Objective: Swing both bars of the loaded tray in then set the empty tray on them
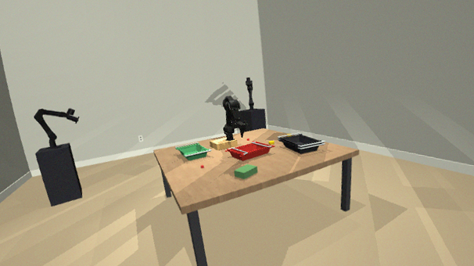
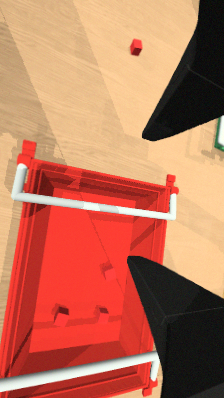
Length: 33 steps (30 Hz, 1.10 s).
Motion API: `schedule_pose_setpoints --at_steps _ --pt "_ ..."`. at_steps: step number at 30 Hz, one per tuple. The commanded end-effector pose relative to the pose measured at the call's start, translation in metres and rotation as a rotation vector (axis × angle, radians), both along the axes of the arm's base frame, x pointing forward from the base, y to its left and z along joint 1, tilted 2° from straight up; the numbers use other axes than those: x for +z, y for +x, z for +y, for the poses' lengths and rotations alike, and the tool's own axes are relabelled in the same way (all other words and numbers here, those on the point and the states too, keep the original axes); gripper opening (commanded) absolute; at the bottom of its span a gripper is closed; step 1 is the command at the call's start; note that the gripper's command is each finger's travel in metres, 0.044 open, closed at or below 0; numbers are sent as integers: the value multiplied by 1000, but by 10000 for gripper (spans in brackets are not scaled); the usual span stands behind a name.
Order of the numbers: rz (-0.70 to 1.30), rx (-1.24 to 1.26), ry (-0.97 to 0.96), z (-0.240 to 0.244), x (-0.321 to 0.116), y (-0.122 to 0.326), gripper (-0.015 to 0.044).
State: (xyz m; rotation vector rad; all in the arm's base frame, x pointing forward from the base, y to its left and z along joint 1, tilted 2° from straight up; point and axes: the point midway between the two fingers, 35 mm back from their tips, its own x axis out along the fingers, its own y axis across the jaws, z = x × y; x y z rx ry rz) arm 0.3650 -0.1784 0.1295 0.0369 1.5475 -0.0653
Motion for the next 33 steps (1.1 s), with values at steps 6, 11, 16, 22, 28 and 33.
schedule_pose_setpoints --at_steps 6,11,16,22,28,33 --pt "28 -26 7 -81 -15 -95 440" --pt "31 -45 0 -118 -22 -180 440" --pt "38 -63 -4 -128 -31 -267 440" --pt "49 -86 -6 -109 -46 -362 440" --pt "52 -91 -6 -100 -51 -382 440" --pt "52 -91 -6 -103 -68 -383 440"
